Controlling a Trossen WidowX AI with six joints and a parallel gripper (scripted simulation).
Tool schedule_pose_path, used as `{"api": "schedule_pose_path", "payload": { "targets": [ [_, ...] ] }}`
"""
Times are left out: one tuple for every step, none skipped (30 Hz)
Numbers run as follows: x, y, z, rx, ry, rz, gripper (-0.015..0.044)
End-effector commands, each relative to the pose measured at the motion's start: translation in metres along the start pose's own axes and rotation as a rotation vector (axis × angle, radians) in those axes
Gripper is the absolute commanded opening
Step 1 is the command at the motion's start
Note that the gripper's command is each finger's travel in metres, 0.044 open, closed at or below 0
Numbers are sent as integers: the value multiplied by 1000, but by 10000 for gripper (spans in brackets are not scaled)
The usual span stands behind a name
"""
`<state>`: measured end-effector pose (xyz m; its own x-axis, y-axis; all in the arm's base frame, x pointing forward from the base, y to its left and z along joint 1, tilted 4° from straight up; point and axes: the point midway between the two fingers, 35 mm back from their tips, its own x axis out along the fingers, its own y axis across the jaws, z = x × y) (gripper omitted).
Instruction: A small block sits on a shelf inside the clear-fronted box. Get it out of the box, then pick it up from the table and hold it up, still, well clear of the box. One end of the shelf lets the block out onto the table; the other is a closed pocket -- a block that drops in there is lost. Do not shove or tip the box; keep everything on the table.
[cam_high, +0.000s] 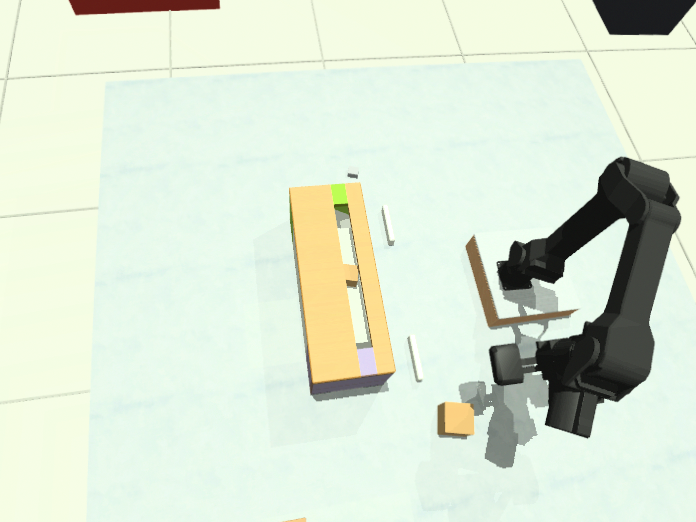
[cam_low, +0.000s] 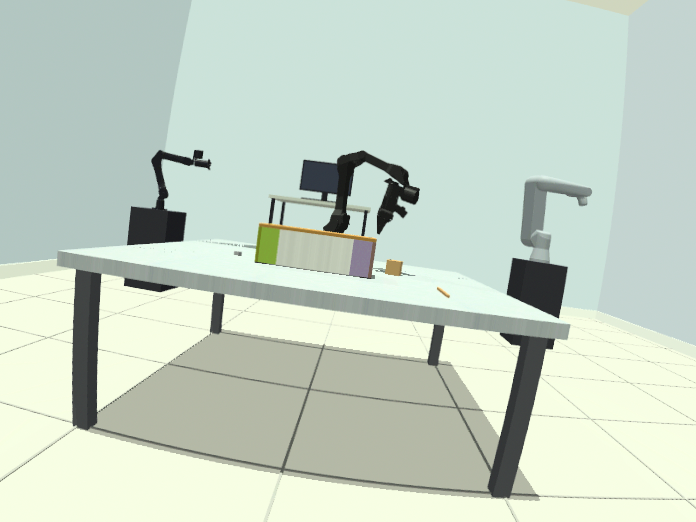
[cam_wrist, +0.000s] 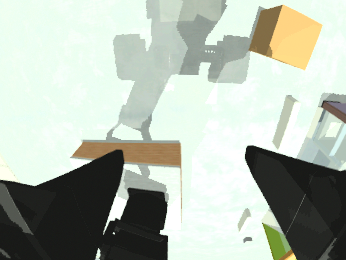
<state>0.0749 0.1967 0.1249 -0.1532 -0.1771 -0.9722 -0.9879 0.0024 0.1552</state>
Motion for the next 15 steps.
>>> {"api": "schedule_pose_path", "payload": {
  "targets": [
    [0,-2,0,0,-1,-2,400],
    [-1,-9,-1,-1,-3,-8,400],
    [-2,-21,-2,-1,-6,-19,400],
    [-4,-36,-5,-2,-8,-32,400],
    [-5,-50,-8,-2,-8,-44,400],
    [-7,-65,-13,-2,-7,-56,400],
    [-8,-79,-18,-2,-4,-68,400],
    [-9,-93,-25,-2,0,-79,400],
    [-9,-107,-32,-1,6,-90,400],
    [-10,-121,-41,-1,13,-99,400],
    [-10,-134,-50,0,22,-108,400],
    [-10,-147,-60,1,32,-116,400],
    [-10,-159,-71,3,43,-123,400],
    [-10,-171,-83,4,55,-128,400],
    [-9,-182,-96,5,69,-132,400]
  ]
}}
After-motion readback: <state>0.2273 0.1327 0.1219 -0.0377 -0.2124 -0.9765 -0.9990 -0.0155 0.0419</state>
